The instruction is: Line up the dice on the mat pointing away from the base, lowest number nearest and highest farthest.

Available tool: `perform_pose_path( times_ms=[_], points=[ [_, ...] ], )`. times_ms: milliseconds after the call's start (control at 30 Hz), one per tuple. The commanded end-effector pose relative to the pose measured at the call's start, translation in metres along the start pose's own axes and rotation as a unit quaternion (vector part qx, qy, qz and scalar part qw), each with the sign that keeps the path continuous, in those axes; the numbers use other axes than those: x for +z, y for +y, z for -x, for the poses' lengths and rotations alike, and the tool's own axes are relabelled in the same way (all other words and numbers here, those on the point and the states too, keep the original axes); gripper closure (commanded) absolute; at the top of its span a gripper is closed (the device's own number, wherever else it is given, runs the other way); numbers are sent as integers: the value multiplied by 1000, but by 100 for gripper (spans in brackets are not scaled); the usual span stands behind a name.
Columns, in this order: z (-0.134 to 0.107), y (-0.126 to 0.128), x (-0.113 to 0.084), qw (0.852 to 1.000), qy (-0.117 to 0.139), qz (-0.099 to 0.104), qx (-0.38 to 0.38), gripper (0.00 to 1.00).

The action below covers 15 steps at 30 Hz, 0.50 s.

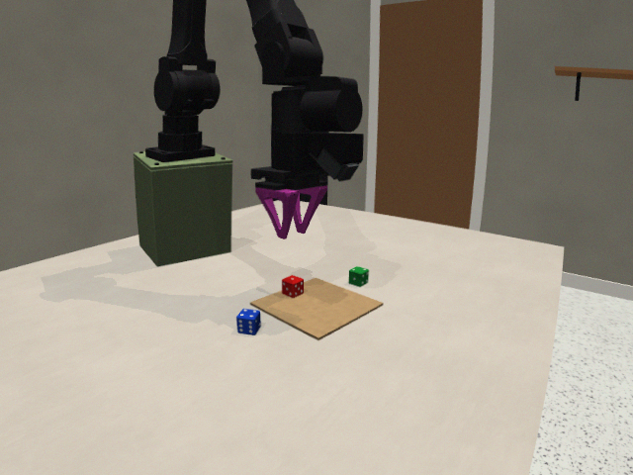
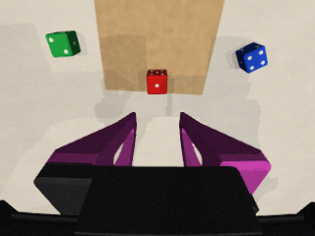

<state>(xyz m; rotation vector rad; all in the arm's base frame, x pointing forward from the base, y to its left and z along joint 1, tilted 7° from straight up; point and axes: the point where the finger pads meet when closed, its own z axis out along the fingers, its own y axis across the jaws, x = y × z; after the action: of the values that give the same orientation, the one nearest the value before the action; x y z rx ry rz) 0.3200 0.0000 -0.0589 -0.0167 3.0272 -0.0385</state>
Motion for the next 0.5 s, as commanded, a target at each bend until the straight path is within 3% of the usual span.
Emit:
perform_pose_path(
  times_ms=[0, 467],
  points=[
    [9, 4, 0, 1000, -5, 2, -2, 0],
    [10, 4, -2, 1000, -7, 2, -2, 0]
  ],
)
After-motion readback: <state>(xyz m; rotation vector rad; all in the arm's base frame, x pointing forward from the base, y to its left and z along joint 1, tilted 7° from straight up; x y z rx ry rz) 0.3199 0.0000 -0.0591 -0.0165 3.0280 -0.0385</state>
